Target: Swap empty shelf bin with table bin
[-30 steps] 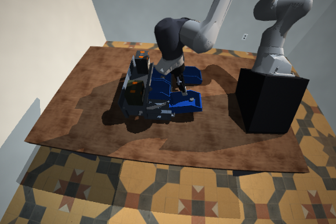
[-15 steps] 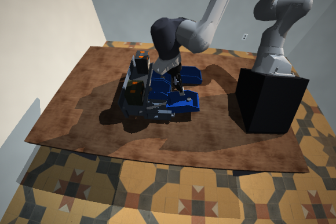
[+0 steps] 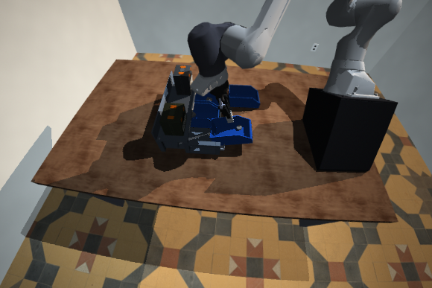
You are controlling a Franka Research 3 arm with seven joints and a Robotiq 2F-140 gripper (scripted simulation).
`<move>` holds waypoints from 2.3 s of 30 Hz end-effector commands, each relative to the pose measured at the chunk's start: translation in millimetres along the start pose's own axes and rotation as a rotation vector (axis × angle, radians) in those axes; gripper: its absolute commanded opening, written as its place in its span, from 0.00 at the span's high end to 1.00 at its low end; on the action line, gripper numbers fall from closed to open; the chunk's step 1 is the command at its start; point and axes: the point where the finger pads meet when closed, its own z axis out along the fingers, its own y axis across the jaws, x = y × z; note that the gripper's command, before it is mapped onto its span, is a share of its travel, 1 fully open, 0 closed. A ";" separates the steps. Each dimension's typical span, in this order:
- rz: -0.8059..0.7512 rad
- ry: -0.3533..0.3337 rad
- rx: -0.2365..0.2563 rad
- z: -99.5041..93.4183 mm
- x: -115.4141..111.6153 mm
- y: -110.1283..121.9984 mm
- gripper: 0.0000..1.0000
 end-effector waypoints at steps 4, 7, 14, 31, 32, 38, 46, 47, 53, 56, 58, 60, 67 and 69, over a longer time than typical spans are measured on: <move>-0.016 -0.005 -0.003 -2.7 4.4 -0.6 1.00; -0.016 -0.005 -0.003 -3.8 8.0 -0.7 1.00; -0.016 -0.004 -0.003 -6.2 16.0 -0.9 1.00; -0.016 -0.004 -0.002 -10.6 30.7 -1.3 1.00; -0.016 -0.004 -0.002 -10.9 31.6 -1.3 1.00; -0.016 -0.004 -0.002 -11.8 34.7 -1.4 1.00; -0.016 -0.003 -0.002 -13.4 39.8 -1.5 1.00; -0.016 -0.003 -0.002 -13.5 40.3 -1.6 1.00; -0.016 -0.003 -0.002 -14.1 42.2 -1.6 1.00; -0.016 -0.003 -0.002 -14.5 43.4 -1.6 1.00; -0.016 -0.003 -0.002 -14.7 44.1 -1.7 1.00; -0.016 -0.003 -0.002 -14.8 44.7 -1.7 1.00; -0.016 -0.003 -0.002 -15.2 46.0 -1.7 1.00; -0.016 -0.003 -0.002 -15.3 46.1 -1.7 1.00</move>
